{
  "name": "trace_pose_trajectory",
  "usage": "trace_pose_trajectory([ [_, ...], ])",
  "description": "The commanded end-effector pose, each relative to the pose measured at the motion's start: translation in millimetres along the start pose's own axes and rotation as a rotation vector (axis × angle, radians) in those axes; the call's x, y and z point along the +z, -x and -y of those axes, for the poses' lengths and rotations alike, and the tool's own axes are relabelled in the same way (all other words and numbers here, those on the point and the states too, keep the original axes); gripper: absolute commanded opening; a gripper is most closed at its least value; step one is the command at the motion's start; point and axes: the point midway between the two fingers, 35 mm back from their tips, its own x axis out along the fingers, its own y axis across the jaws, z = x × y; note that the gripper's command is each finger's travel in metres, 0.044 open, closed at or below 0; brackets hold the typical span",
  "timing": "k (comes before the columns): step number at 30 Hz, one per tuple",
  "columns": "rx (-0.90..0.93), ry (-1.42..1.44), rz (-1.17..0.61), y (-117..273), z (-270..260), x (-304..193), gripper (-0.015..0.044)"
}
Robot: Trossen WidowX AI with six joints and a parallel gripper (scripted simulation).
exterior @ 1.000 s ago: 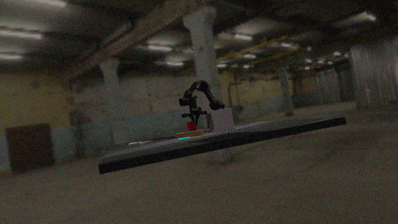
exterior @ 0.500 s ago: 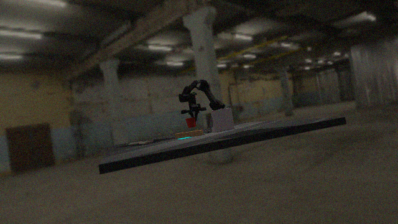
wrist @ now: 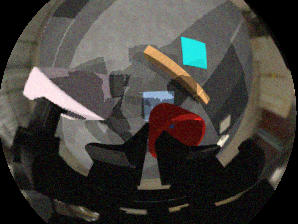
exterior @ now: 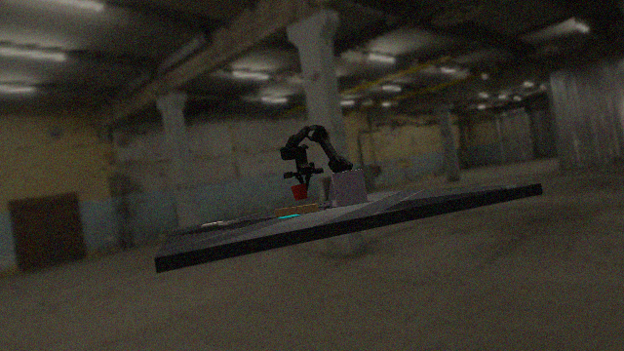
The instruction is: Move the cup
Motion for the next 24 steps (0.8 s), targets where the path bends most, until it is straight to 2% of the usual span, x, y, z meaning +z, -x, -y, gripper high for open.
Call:
trace_pose_trajectory([
  [1, 0.000, -0.001, 0.001, 0.0, 1.8, 3.0, 0.0000],
  [24, 0.003, -0.004, 0.006, 2.7, 21.4, 36.2, 0.0000],
])
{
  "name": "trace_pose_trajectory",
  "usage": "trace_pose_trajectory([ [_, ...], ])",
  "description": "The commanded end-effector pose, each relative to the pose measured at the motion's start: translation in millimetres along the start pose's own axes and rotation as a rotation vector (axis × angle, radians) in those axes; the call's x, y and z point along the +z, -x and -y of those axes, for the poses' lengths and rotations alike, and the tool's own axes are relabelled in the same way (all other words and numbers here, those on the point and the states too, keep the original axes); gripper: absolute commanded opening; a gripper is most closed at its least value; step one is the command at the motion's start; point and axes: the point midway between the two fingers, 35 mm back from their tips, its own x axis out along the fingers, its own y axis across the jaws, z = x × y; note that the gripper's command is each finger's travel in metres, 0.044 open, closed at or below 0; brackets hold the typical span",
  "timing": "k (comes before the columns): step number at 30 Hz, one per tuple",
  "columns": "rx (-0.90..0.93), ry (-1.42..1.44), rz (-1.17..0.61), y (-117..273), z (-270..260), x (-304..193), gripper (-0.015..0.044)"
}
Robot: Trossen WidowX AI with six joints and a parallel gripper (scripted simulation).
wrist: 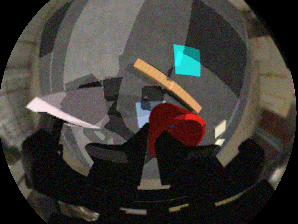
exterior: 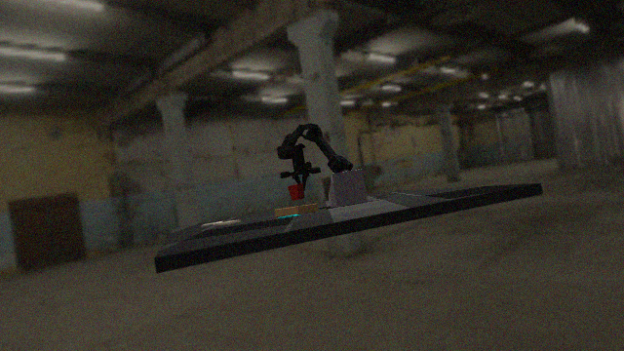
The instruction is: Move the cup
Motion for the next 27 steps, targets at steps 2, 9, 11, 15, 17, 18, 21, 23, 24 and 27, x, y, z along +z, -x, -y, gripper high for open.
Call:
trace_pose_trajectory([
  [2, 0.005, -0.002, 0.004, -0.1, 4.0, 9.1, 0.0000],
  [9, 0.005, -0.002, 0.005, 0.7, 10.0, 19.6, 0.0000],
  [11, 0.005, -0.002, 0.005, 1.0, 11.7, 22.6, 0.0000],
  [15, 0.005, -0.003, 0.005, 1.4, 15.1, 28.6, 0.0000],
  [17, 0.005, -0.003, 0.006, 1.6, 16.8, 31.6, 0.0000],
  [18, 0.005, -0.003, 0.006, 1.7, 17.7, 33.3, 0.0000],
  [21, 0.004, -0.003, 0.006, 2.1, 20.4, 38.1, 0.0000],
  [23, 0.004, -0.003, 0.006, 2.3, 22.2, 41.4, 0.0000],
  [24, 0.004, -0.003, 0.006, 2.4, 23.1, 43.0, 0.0000],
  [27, 0.004, -0.003, 0.006, 2.7, 25.8, 47.9, 0.0000],
])
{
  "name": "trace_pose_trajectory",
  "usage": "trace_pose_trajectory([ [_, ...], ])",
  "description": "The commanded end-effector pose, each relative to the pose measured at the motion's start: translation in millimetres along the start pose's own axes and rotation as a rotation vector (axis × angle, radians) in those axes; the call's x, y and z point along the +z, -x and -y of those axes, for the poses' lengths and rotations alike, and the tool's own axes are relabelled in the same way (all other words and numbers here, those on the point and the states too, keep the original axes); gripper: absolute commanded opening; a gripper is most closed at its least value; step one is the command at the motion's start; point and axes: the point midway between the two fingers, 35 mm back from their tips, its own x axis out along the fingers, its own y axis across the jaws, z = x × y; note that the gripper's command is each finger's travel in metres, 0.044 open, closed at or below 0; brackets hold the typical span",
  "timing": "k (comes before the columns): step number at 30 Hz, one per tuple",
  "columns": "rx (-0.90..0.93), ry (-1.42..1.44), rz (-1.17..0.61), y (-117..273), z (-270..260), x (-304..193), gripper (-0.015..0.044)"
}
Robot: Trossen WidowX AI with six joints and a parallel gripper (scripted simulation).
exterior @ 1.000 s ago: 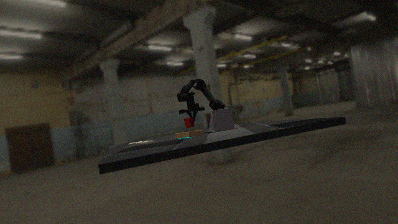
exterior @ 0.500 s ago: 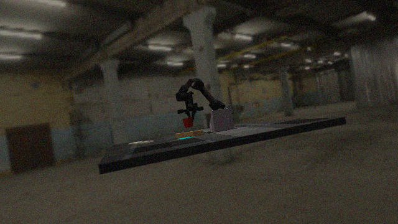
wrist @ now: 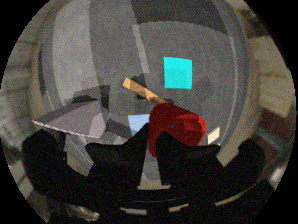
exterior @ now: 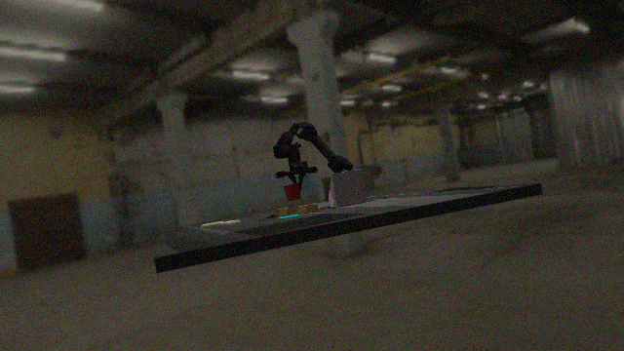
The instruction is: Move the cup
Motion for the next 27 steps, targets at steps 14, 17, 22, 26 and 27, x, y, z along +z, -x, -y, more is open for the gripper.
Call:
trace_pose_trajectory([
  [14, 0.005, -0.002, 0.004, 0.7, 14.4, 29.8, 0.0000],
  [17, 0.005, -0.002, 0.004, 1.0, 17.0, 34.9, 0.0000],
  [22, 0.004, -0.002, 0.005, 1.3, 21.3, 43.5, 0.0000],
  [26, 0.004, -0.002, 0.005, 1.6, 24.6, 50.4, 0.0000],
  [27, 0.004, -0.003, 0.005, 1.6, 25.5, 52.1, 0.0000],
])
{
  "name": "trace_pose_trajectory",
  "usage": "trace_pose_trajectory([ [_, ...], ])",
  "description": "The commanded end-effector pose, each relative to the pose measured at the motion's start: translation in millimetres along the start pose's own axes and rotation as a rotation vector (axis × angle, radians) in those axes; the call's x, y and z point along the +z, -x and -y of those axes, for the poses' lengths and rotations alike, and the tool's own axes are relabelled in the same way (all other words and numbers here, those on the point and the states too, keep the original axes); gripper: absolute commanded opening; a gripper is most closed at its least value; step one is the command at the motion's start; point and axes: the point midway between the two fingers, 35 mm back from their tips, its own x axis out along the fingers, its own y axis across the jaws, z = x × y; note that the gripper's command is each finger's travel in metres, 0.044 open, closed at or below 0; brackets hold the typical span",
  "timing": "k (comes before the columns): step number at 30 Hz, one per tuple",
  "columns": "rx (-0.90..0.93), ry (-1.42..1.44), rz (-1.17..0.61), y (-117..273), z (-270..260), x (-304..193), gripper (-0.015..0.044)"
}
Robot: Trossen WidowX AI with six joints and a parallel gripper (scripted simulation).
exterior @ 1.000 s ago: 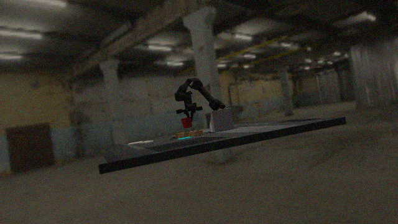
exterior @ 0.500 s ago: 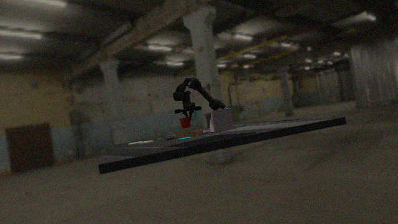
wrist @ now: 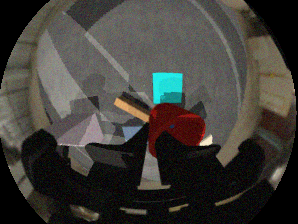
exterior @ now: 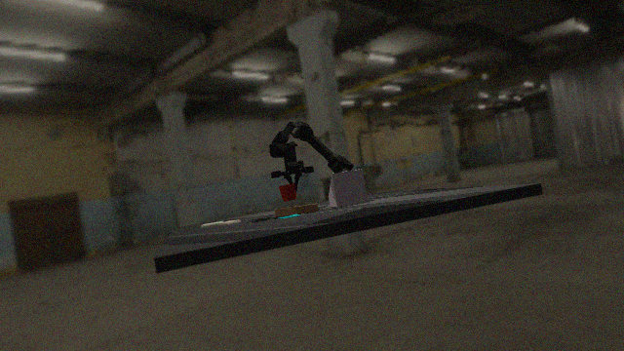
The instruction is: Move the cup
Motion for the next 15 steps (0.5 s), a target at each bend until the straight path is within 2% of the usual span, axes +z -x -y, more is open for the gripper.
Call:
trace_pose_trajectory([
  [1, 0.008, 0.001, 0.000, -1.0, 1.7, 8.0, 0.0000],
  [15, 0.007, 0.001, 0.002, -1.0, 12.0, 32.6, 0.0000],
])
